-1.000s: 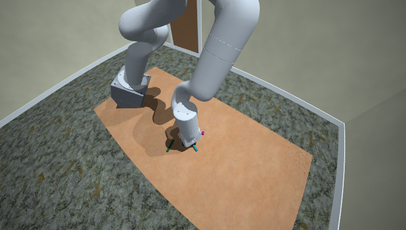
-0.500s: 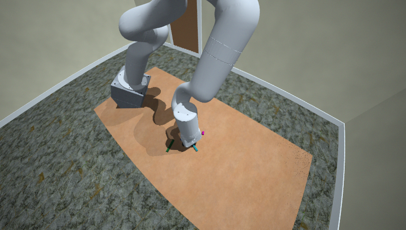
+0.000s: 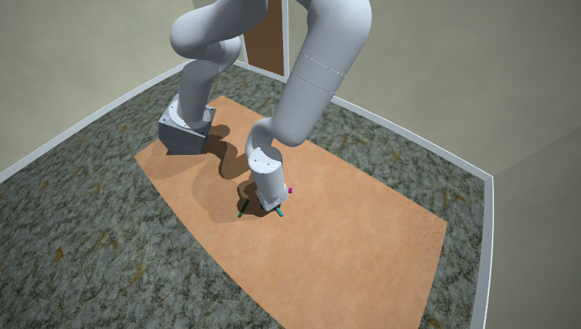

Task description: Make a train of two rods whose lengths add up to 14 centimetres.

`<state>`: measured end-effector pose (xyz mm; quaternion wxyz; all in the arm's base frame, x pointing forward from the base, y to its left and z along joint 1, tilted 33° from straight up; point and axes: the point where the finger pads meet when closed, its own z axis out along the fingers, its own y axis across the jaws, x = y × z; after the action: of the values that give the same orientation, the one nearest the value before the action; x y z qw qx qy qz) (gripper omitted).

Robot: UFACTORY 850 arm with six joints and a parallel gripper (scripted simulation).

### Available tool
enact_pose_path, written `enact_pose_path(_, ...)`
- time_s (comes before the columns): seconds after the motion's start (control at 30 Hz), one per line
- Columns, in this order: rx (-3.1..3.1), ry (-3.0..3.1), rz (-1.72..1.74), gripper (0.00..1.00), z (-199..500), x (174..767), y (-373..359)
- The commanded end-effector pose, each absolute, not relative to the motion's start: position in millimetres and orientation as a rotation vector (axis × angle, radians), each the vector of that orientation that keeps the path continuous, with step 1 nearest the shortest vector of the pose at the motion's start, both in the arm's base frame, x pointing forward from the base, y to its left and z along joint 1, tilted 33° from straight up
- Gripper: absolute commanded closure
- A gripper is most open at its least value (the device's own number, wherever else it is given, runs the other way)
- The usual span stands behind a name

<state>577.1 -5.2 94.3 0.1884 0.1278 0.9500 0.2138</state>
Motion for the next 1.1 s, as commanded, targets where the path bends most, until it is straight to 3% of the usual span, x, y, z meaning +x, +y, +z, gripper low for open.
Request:
enact_pose_path(0.0,0.359,2.671,0.601,0.96,94.9,577.5,-5.5)
enact_pose_path(0.33,0.359,2.671,0.601,0.96,94.9,577.5,-5.5)
enact_pose_path(0.83,0.359,2.671,0.601,0.76,94.9,577.5,-5.5)
enact_pose_path(1.07,0.359,2.671,0.601,0.76,94.9,577.5,-5.5)
